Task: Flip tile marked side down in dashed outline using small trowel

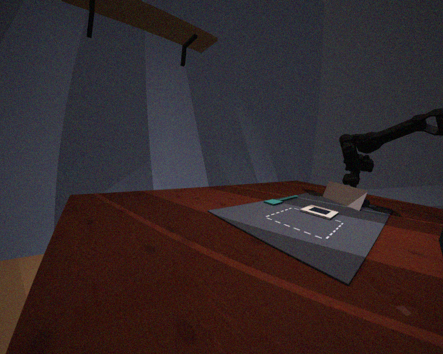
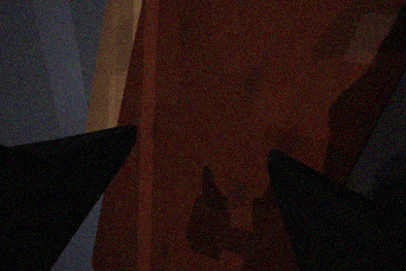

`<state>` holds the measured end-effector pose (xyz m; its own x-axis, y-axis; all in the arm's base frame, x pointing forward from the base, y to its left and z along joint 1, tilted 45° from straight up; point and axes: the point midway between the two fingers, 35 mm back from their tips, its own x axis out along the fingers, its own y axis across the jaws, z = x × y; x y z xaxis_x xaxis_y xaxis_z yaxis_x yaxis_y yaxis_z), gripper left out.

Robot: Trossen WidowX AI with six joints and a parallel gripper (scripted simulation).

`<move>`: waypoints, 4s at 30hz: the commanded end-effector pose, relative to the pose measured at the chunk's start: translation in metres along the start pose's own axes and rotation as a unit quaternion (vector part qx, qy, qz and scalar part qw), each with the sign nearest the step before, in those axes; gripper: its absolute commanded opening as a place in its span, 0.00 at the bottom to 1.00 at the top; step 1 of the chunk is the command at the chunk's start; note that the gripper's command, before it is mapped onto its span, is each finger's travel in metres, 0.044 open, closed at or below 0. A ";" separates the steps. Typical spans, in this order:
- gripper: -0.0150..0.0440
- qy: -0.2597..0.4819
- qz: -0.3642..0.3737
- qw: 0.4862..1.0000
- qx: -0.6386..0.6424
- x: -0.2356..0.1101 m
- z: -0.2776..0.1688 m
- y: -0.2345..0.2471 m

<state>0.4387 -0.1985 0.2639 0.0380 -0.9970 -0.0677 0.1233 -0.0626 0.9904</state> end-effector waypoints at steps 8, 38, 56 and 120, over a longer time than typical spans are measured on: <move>0.58 0.029 -0.013 0.994 -0.108 -0.006 0.001 -0.007; 0.42 0.170 -0.043 0.807 -0.563 -0.038 0.024 -0.052; 0.42 0.255 -0.039 0.593 -0.763 -0.061 0.055 -0.085; 0.42 0.351 -0.015 0.277 -0.895 -0.109 0.078 -0.166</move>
<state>0.3332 -0.0868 0.1216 0.1184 -0.7026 -0.7016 0.4034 0.6797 -0.6126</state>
